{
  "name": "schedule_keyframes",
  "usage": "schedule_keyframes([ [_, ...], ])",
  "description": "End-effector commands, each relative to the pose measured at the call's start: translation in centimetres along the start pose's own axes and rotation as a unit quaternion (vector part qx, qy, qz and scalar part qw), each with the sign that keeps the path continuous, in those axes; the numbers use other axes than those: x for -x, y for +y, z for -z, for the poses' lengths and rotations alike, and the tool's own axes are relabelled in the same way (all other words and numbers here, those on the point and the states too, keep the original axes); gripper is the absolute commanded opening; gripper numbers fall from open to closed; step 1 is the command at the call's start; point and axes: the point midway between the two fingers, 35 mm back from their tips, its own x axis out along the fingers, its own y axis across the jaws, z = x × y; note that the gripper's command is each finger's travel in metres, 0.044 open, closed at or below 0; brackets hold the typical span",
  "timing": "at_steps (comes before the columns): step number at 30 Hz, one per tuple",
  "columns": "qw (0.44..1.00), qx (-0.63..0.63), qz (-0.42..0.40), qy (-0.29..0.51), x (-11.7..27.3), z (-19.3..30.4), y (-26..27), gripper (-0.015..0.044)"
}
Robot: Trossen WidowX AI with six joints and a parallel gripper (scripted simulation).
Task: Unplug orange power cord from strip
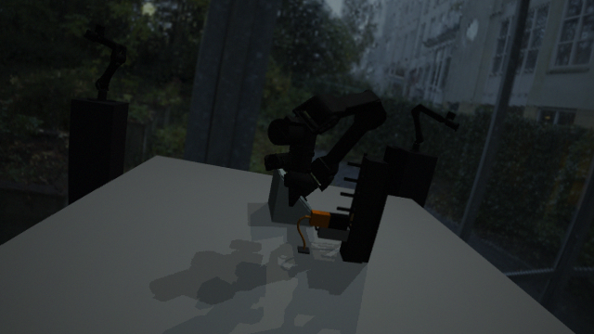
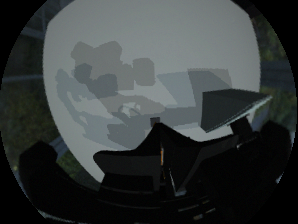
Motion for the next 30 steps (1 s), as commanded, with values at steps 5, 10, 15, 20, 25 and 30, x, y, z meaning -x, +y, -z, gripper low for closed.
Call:
schedule_keyframes([
  [5, 1.0, 0.003, 0.001, -0.002, -0.01, -0.04, -0.17, 0.0],
  [10, 1.0, 0.003, 0.001, -0.002, -0.15, -0.04, -0.28, 0.0],
  [15, 1.0, 0.003, 0.001, -0.002, -0.27, -0.04, -0.38, 0.0],
  [20, 1.0, 0.003, 0.001, -0.002, -0.31, -0.04, -0.42, 0.0],
  [25, 1.0, 0.003, 0.001, -0.002, -0.26, -0.04, -0.37, 0.0],
  [30, 1.0, 0.003, 0.001, -0.002, -0.17, -0.04, -0.27, 0.0],
])
